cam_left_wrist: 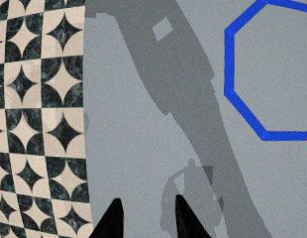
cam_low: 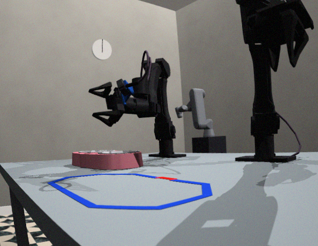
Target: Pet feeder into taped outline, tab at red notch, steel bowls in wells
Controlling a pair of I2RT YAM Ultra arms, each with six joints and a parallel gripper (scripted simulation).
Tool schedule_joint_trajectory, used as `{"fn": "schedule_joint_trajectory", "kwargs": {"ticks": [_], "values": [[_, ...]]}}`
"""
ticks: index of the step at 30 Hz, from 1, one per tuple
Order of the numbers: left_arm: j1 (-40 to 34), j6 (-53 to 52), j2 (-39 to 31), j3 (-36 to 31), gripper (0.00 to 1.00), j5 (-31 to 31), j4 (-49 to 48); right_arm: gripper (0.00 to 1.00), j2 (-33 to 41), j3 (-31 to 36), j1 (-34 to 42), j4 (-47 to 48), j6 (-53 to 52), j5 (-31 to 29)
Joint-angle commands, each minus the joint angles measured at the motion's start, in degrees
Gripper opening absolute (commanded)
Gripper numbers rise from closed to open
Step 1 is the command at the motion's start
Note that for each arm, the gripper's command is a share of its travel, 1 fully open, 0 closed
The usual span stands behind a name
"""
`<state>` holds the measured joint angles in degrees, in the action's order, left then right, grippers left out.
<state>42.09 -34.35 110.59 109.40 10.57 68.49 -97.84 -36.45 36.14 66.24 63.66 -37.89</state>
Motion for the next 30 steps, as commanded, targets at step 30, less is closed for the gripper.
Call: {"fn": "schedule_joint_trajectory", "kwargs": {"ticks": [30], "values": [[-21.4,-2.2,9.7,9.6,0.30,4.1,-3.0,1.00,11.1,-7.3,-9.6,-19.3,-19.3,11.4]]}}
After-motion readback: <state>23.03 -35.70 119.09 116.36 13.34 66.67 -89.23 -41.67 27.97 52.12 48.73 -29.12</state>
